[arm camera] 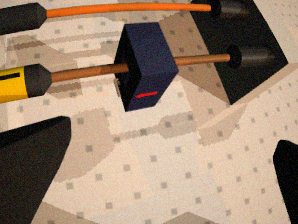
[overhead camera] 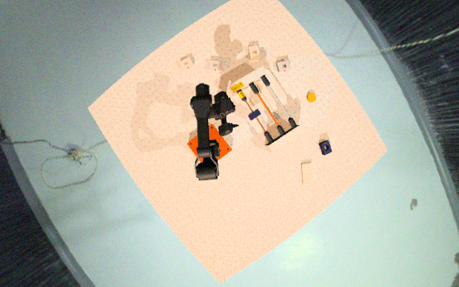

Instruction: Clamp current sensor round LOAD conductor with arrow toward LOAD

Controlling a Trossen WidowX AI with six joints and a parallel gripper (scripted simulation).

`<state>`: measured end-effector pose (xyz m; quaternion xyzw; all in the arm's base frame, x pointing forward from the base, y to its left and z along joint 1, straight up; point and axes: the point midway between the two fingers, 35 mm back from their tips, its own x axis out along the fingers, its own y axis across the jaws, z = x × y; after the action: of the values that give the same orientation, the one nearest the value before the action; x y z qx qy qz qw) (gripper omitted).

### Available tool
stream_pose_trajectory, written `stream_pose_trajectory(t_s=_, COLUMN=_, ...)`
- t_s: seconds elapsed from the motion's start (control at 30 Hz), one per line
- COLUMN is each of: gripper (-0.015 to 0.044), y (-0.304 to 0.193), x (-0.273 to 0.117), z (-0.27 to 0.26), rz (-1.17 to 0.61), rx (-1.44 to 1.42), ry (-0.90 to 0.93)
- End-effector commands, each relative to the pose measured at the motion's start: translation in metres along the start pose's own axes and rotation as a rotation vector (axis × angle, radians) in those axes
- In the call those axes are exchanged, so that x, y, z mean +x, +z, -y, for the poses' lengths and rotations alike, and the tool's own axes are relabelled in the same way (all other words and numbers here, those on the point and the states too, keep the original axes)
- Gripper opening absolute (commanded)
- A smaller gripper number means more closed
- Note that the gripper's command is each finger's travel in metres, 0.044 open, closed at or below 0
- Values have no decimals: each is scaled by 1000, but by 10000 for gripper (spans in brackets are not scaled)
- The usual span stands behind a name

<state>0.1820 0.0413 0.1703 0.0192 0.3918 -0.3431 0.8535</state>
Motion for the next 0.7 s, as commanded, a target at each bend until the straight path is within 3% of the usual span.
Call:
stream_pose_trajectory(t_s=0.0, gripper=440, y=-7, x=-4, z=6, rz=141, rx=310, ry=91)
stream_pose_trajectory(t_s=0.03, gripper=440, y=-7, x=-4, z=6, rz=141, rx=310, ry=91)
stream_pose_trajectory(t_s=0.07, gripper=440, y=-2, x=-2, z=1, rz=43, rx=93, ry=21)
stream_pose_trajectory(t_s=0.53, gripper=440, y=-2, x=-2, z=1, rz=43, rx=93, ry=21)
stream_pose_trajectory(t_s=0.67, gripper=440, y=1, x=3, z=1, rz=-40, rx=-79, ry=-19)
